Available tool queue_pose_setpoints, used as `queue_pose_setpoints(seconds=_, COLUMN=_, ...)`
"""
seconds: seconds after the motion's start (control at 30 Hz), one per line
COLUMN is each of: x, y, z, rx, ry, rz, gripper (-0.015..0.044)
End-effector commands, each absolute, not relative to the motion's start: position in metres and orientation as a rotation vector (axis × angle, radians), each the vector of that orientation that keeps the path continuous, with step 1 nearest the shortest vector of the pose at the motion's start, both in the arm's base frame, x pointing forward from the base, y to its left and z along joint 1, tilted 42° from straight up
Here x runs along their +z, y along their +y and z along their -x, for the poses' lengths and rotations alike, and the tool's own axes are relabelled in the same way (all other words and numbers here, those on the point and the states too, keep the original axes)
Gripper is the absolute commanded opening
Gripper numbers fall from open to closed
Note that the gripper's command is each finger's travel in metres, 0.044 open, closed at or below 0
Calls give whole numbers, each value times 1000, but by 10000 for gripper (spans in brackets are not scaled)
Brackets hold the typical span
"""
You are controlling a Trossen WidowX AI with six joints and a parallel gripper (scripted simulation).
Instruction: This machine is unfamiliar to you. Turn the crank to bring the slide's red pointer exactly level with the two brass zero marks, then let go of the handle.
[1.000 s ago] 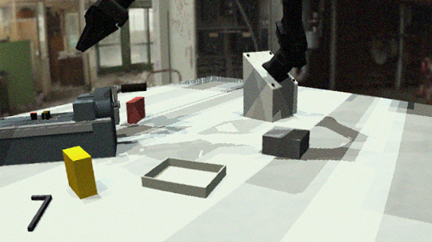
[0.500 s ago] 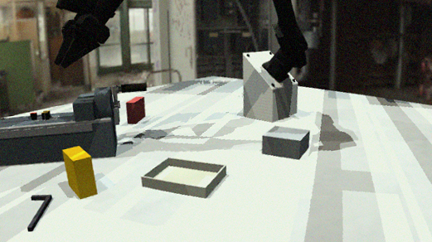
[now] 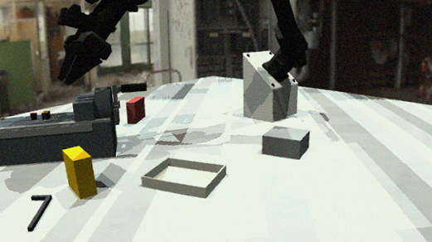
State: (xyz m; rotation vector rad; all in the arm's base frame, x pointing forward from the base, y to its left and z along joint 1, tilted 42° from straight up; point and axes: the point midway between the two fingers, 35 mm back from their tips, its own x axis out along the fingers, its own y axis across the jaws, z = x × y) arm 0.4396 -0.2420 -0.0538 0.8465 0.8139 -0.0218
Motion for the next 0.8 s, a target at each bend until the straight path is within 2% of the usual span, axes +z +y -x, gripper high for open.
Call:
queue_pose_setpoints(seconds=0.0, x=-55, y=-242, z=-439, rx=-29, ry=817, rz=-851, gripper=440)
queue_pose_setpoints(seconds=0.2, x=-52, y=-245, z=-438, rx=-29, ry=817, rz=-850, gripper=440)
queue_pose_setpoints(seconds=0.43, x=-14, y=-276, z=-432, rx=-23, ry=814, rz=-845, gripper=440)
queue_pose_setpoints(seconds=0.77, x=1, y=-262, z=-421, rx=-103, ry=829, rz=-880, gripper=440)
